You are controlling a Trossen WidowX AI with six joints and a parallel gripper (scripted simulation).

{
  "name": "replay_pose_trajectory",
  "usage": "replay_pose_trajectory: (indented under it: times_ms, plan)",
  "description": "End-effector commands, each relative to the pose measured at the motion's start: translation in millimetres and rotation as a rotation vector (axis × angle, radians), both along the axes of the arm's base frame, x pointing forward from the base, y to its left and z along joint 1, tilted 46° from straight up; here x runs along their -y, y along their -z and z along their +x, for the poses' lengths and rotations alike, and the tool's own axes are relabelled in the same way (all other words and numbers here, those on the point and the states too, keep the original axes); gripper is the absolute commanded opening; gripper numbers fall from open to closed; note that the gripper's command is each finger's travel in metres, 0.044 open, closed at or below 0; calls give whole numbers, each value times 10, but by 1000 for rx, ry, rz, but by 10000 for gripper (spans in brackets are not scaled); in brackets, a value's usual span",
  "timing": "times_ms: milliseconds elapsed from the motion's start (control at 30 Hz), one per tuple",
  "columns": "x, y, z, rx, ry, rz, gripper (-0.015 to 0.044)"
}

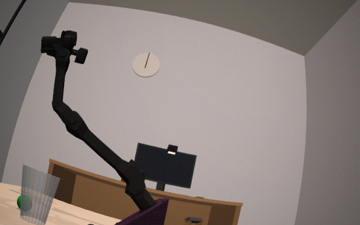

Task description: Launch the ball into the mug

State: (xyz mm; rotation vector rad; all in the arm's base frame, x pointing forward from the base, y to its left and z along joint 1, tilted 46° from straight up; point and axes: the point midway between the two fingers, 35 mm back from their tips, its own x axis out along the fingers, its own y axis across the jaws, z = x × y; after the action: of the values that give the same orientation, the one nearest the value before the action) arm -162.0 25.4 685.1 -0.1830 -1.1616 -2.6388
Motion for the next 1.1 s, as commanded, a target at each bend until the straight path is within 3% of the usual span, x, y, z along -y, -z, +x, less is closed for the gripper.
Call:
replay_pose_trajectory:
  times_ms: [0,300,700,1067]
  plan:
    - [-7,0,-1,0,1,-2,426]
    - [-588,20,-70,-32,107,-189,440]
    - [-893,63,-2,-54,223,-205,440]
    - [-1646,213,108,-106,372,-426,440]
